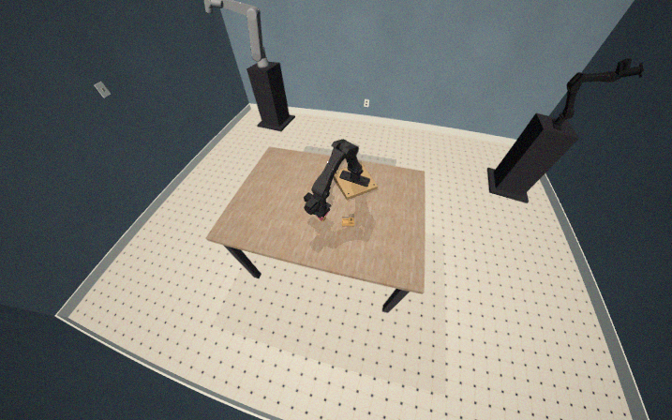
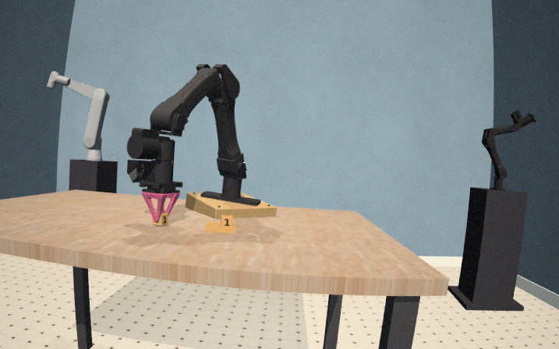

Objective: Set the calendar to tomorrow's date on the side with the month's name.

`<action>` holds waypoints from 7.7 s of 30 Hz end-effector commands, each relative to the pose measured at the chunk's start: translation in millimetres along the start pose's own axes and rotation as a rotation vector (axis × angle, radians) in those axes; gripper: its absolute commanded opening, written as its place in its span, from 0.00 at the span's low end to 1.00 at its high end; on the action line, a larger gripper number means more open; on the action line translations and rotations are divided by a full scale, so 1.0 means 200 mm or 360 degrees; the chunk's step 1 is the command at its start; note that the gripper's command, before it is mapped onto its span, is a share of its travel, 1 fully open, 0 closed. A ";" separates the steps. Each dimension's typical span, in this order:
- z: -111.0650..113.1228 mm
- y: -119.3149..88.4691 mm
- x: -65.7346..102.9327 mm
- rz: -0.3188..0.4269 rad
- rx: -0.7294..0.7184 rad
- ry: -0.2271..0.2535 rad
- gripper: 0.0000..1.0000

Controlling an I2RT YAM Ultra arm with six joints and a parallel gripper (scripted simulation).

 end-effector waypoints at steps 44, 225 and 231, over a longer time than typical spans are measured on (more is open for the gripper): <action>-0.01 -0.02 0.03 -0.0016 0.0010 0.0013 0.26; 0.03 0.01 0.12 -0.0030 0.0004 0.0056 0.45; 0.02 0.01 0.27 -0.0030 0.0002 0.0057 0.45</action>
Point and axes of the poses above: the point where the finger pads meet when closed, its own x axis back along the fingers, its own z axis across the jaws, y = z × x, the point moved 5 cm from there along x, back along the fingers, and after that the axes turned 14 degrees about x, right-handed, at the moved point
